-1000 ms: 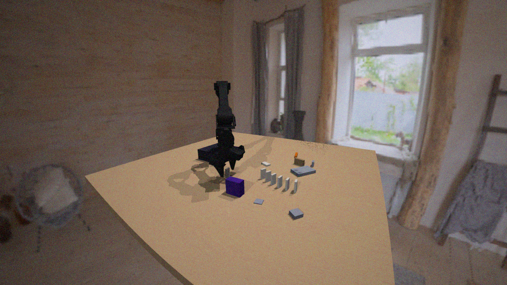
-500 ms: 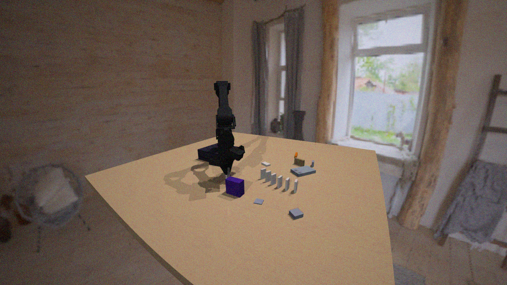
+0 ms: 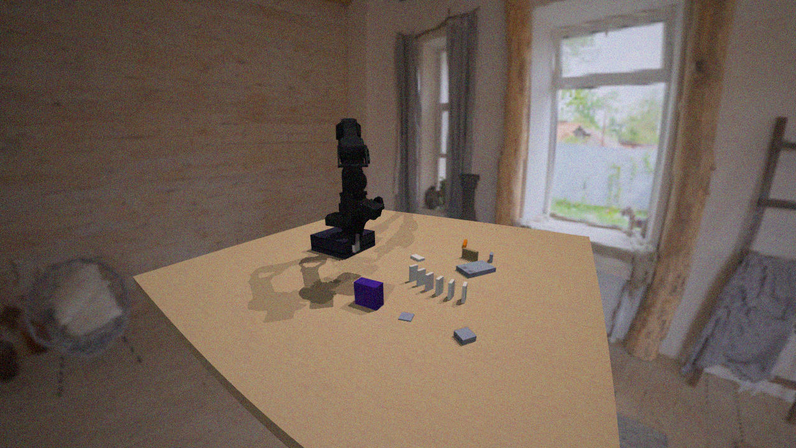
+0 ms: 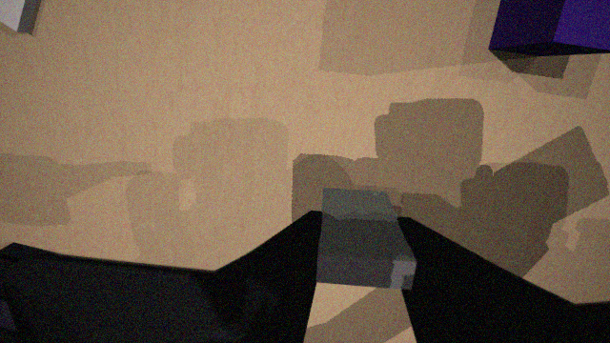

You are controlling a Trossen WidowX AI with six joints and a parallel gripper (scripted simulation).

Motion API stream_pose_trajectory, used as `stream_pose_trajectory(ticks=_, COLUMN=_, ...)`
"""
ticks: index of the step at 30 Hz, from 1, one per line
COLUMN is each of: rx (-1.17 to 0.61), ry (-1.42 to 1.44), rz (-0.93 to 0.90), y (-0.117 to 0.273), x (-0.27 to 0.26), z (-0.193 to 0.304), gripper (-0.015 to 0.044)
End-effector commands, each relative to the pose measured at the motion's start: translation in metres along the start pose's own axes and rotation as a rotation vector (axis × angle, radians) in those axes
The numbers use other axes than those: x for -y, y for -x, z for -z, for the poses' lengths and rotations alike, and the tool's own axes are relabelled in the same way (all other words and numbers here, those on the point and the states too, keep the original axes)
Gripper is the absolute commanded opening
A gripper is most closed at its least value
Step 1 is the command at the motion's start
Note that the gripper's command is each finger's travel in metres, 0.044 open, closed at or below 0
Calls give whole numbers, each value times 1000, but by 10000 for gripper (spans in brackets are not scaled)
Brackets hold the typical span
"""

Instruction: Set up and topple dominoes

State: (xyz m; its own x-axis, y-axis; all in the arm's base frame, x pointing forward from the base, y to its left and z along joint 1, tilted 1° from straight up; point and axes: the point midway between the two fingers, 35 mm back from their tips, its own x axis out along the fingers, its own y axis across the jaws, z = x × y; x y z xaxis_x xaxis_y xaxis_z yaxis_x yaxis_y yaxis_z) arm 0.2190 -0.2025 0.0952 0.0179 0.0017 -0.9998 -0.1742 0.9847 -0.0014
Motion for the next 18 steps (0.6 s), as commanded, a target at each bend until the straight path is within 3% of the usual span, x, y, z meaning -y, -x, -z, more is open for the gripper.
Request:
stream_pose_trajectory(ticks=1, rx=5, ry=2, rz=7, y=44, x=-6, z=4, gripper=107)
stream_pose_trajectory(ticks=8, rx=6, ry=-6, rz=7, y=44, x=-7, z=2, gripper=107)
stream_pose_trajectory(ticks=18, rx=16, ry=-486, rz=-1, y=45, x=-80, z=-110, gripper=107)
